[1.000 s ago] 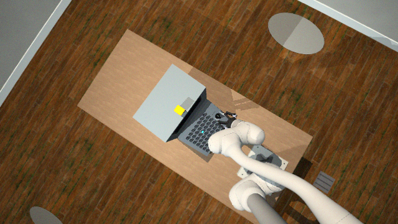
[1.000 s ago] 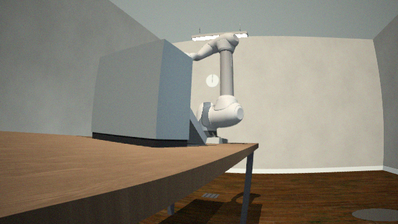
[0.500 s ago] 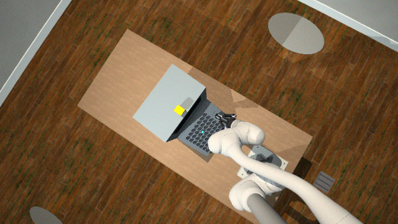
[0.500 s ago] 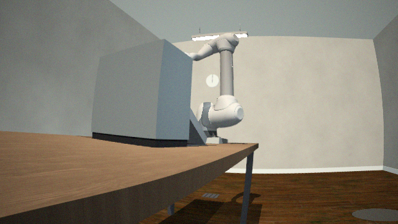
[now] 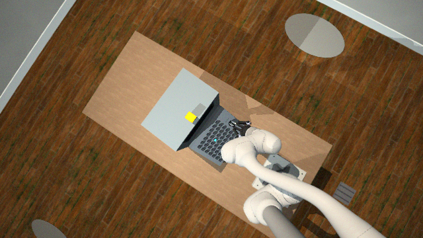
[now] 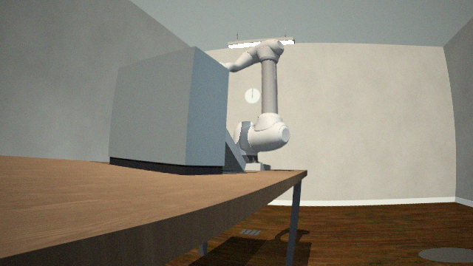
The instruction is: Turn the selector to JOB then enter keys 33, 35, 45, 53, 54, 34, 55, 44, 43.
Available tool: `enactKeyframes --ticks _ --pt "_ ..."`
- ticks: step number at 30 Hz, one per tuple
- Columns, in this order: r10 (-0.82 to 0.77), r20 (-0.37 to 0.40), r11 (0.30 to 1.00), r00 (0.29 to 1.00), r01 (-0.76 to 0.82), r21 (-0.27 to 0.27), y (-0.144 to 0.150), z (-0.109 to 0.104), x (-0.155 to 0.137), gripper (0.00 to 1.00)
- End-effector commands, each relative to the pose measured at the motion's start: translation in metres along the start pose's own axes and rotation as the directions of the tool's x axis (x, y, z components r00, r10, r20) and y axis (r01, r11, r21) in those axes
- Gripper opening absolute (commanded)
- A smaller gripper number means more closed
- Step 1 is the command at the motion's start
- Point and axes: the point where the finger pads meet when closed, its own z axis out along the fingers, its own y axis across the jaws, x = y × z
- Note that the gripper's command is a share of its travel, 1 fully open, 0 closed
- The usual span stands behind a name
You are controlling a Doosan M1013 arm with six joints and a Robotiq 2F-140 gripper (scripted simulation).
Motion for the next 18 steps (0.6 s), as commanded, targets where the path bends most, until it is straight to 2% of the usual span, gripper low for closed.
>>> enactKeyframes --ticks 1,18 --pt "-0.008 0.002 1.000 1.000 0.008 -0.002 -0.0003 0.0016 -0.0021 0.00" --pt "-0.001 0.001 1.000 1.000 0.001 -0.002 -0.0002 0.0016 -0.0021 0.00"
